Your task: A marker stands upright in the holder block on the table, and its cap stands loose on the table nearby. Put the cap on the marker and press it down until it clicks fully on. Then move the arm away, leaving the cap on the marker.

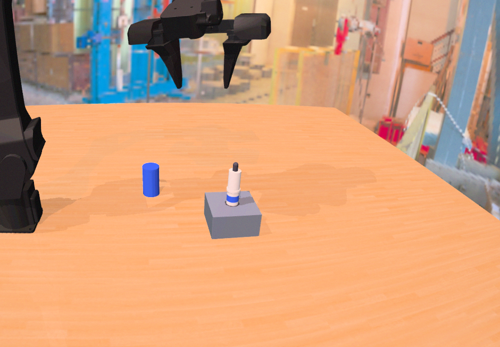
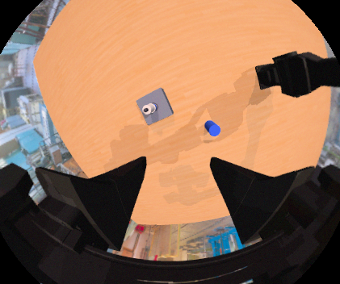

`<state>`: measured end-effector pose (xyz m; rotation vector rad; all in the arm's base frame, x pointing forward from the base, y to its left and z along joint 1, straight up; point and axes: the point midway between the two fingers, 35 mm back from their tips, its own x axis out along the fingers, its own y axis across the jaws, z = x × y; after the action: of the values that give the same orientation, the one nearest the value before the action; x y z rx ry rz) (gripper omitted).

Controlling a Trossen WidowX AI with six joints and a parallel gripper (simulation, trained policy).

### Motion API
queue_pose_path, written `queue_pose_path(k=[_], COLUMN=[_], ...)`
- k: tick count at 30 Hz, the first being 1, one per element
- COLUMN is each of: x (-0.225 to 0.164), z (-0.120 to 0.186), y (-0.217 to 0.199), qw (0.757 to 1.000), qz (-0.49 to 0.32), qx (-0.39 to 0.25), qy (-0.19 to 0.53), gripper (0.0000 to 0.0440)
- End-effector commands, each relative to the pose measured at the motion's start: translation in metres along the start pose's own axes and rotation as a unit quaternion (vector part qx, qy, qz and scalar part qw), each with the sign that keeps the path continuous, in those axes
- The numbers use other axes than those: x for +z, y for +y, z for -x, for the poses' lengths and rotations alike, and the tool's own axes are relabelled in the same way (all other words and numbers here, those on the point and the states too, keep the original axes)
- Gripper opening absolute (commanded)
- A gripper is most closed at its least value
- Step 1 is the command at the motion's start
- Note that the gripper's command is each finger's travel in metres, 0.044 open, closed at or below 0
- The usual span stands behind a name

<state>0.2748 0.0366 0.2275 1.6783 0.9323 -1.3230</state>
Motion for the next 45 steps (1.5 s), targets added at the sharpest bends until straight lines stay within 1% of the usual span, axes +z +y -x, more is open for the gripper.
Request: queue_pose_path(k=[1, 21, 45], x=[0.001, 0.001, 0.003], z=[-0.009, -0.039, -0.072], y=[-0.004, -0.022, -0.053], qw=[1.000, 0.995, 0.983], qz=[0.001, 0.014, 0.037], qx=[-0.017, -0.079, -0.145], qy=[-0.016, -0.064, -0.106], gripper=[0.0321, 0.0323, 0.0323])
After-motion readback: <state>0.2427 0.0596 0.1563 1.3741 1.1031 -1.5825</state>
